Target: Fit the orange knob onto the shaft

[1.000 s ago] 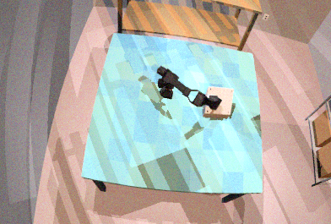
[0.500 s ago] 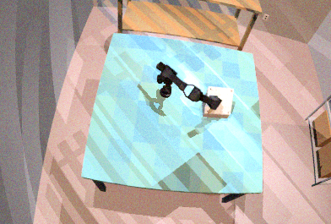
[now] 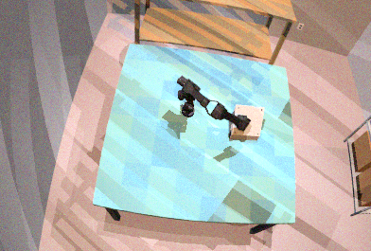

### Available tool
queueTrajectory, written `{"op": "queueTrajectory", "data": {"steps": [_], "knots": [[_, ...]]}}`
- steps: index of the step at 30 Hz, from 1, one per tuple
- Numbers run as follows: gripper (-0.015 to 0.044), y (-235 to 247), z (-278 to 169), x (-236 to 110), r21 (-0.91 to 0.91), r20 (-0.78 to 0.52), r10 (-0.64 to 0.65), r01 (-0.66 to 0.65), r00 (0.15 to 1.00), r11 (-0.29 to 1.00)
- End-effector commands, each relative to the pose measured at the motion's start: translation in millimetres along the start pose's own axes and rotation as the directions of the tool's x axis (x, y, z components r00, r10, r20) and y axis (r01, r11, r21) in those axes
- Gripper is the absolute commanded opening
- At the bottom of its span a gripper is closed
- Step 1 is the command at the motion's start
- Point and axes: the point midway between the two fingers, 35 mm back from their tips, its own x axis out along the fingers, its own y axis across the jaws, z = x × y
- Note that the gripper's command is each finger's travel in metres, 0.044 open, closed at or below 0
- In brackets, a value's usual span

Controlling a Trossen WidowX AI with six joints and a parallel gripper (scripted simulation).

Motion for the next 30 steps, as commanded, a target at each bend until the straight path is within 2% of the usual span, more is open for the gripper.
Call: {"op": "queueTrajectory", "data": {"steps": [1,30], "knots": [[0.0000,0.2,-1.9,14.0,0.010,-0.004,0.008,-0.008,1.000,1.000],[0.0000,0.6,-1.3,14.0,0.002,-0.004,0.008,-0.008,1.000,1.000]]}}
